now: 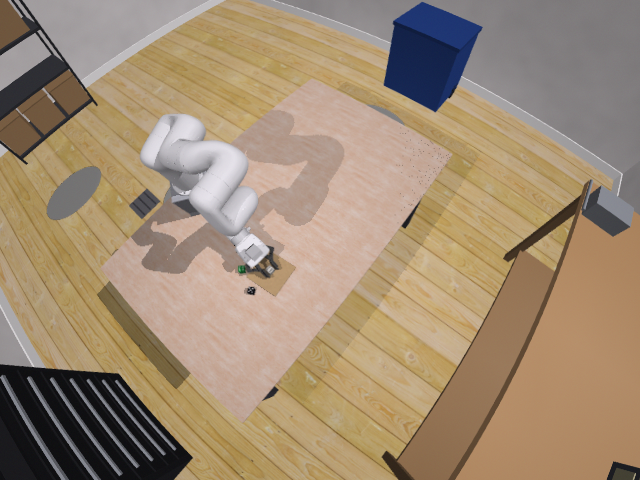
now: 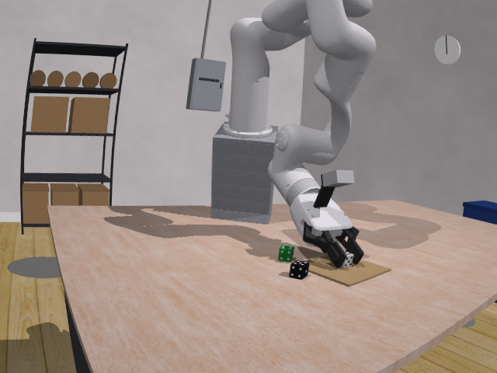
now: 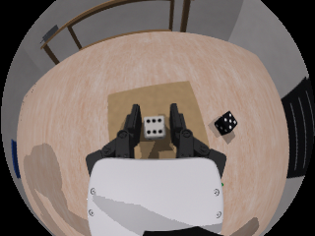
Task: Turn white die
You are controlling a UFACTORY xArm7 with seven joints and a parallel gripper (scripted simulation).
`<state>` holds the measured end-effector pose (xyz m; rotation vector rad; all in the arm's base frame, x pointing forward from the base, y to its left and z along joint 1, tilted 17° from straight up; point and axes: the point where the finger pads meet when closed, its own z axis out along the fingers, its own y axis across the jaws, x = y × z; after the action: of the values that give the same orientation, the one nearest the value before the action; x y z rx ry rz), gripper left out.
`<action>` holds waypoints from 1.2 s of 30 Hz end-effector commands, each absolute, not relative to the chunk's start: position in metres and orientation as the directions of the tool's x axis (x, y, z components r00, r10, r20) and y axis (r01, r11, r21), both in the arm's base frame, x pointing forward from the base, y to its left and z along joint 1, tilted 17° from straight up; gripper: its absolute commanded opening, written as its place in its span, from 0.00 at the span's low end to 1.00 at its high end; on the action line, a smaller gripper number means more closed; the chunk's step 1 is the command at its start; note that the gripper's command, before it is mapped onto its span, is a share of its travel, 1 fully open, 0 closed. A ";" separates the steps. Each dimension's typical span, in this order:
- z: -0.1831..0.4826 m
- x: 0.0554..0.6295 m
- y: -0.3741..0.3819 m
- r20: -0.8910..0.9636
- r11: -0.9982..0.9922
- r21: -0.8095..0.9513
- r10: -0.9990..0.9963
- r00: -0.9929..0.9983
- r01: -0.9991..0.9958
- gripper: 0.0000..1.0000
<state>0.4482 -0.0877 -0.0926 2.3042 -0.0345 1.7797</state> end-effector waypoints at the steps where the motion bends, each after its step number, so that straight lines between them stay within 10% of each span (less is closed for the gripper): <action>1: -0.090 0.440 -0.086 0.958 -0.973 0.166 0.121 0.262 -0.158 0.42; 36: -0.067 0.406 -0.076 0.910 -0.973 0.166 0.089 0.405 -0.158 0.42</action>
<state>0.4037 -0.0778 -0.0764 2.3511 -0.0442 1.7173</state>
